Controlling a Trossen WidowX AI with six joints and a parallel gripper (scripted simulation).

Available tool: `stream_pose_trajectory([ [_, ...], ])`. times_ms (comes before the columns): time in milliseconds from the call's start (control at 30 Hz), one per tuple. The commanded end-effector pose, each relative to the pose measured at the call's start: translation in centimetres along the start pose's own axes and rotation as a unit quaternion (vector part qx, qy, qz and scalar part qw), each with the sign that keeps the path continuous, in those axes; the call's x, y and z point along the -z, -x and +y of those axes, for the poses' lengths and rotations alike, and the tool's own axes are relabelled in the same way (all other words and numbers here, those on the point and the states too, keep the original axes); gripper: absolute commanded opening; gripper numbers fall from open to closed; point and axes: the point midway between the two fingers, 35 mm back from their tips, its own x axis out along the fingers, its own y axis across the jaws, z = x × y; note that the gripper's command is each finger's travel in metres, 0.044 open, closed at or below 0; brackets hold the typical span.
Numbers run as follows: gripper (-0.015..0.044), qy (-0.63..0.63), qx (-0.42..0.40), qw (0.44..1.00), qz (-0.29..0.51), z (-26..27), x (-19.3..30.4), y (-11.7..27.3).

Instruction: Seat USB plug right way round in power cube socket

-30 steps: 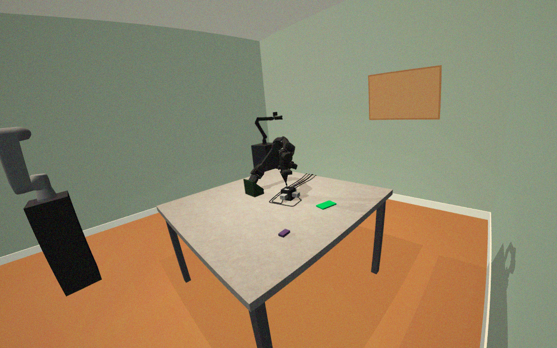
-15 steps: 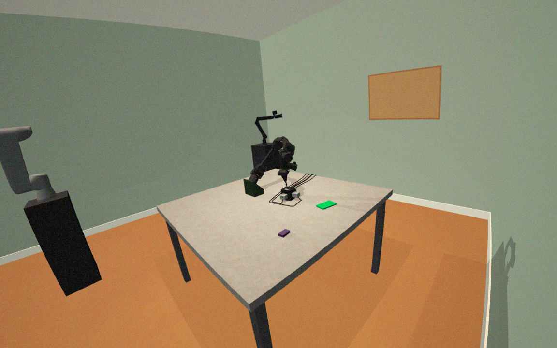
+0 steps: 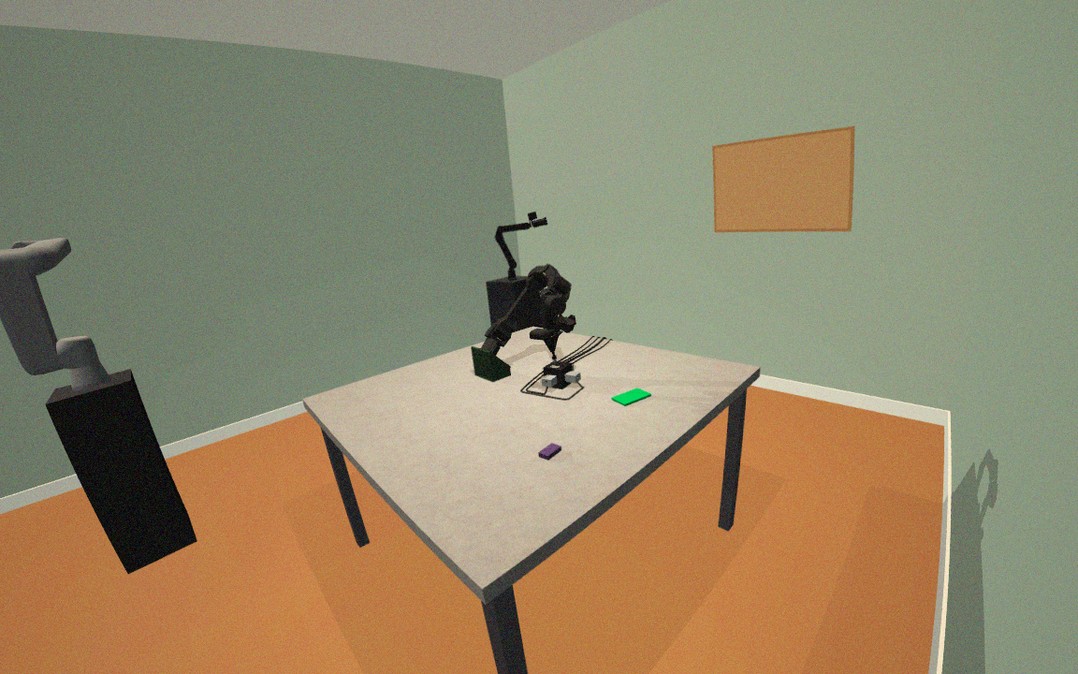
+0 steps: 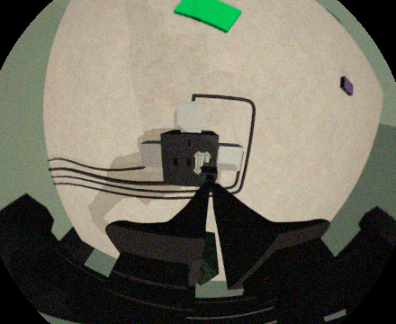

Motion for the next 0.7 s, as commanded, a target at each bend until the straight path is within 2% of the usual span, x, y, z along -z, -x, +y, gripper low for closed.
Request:
stream_pose_trajectory([
  [0,0.0,-0.053,0.001,0.999,-0.001,-0.03,-0.02,0.0],
  [667,0.0,-0.31,0.001,0.951,-0.001,-0.03,-0.02,0.0],
])
